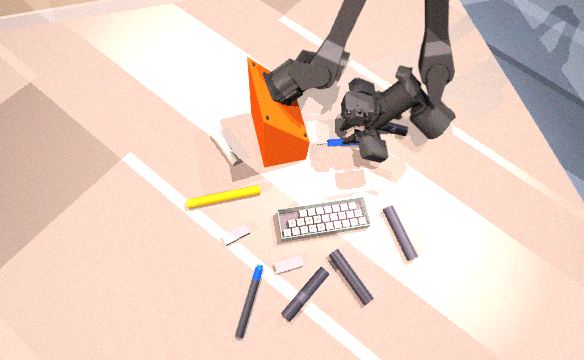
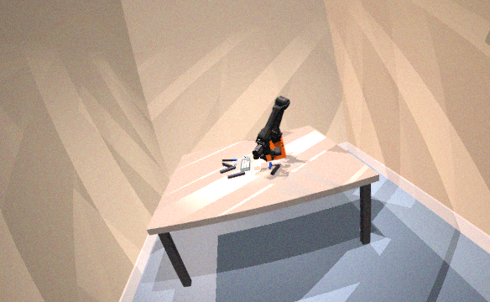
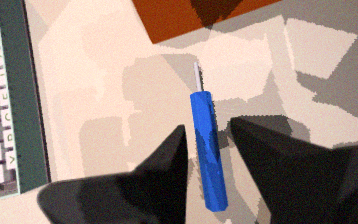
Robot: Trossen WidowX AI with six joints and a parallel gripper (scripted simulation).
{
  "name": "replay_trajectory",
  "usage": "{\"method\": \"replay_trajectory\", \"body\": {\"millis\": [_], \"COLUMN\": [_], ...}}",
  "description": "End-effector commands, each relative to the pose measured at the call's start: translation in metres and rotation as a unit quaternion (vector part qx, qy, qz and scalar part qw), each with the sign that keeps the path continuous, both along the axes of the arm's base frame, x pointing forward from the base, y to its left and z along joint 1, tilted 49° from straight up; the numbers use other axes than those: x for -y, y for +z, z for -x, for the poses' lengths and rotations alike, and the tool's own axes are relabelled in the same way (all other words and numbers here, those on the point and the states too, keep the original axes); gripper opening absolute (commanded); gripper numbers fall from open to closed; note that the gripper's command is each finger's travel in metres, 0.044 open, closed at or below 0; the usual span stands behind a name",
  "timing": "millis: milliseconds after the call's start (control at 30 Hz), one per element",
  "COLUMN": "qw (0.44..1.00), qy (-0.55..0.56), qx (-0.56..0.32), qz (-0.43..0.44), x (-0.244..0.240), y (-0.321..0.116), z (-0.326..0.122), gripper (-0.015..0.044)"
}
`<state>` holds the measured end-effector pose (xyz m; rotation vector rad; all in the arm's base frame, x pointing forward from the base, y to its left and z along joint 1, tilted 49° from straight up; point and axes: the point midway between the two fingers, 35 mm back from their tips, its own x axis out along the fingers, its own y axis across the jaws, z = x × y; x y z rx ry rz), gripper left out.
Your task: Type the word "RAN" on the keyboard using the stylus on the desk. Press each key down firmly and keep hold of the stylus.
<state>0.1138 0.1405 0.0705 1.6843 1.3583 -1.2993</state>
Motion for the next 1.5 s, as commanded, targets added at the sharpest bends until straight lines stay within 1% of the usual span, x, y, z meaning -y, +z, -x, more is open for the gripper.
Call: {"method": "replay_trajectory", "body": {"millis": [0, 1067, 1233, 1333, 1467], "qw": [1.000, 1.000, 1.000, 1.000, 1.000], "qy": [-0.001, -0.001, 0.000, 0.000, 0.000], "qx": [-0.001, -0.002, -0.002, -0.002, -0.002], "qz": [0.003, 0.003, 0.000, 0.000, 0.000], "x": [-0.002, -0.021, -0.020, -0.020, -0.020], "y": [-0.004, -0.020, -0.019, -0.019, -0.019], "z": [0.000, -0.003, -0.003, -0.003, -0.003], "gripper": [0.0150, 0.0150, 0.0019, 0.0000, 0.0000]}}
